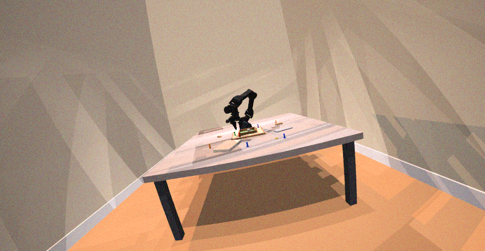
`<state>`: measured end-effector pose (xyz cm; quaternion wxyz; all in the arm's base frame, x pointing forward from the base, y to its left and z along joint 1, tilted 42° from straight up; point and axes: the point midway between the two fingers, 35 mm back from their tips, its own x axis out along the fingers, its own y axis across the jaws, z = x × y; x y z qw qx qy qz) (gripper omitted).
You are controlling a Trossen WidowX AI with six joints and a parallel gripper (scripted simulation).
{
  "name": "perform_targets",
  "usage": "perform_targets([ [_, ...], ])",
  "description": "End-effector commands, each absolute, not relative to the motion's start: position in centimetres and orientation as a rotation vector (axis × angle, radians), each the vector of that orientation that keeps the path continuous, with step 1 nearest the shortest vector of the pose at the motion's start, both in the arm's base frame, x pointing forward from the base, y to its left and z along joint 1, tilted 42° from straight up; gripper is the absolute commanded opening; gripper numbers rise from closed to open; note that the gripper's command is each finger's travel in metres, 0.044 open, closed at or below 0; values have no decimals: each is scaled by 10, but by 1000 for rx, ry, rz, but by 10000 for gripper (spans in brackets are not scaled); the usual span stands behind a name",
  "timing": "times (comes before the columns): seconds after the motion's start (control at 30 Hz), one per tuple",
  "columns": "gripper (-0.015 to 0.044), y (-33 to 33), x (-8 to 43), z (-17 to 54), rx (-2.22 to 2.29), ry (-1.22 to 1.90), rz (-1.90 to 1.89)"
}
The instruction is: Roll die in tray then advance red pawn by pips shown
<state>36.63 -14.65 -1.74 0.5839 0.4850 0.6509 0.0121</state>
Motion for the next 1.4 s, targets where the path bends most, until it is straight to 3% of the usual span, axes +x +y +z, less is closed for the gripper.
perform_targets([
  [0.0, 200, -139, 368, -25, 1137, 1522, 33],
  [1.0, 200, -112, 374, -55, 1138, 1521, 35],
  [1.17, 69, -112, 374, -55, 1138, 1521, 35],
  [1.37, 29, -112, 374, -55, 1138, 1521, 35],
])
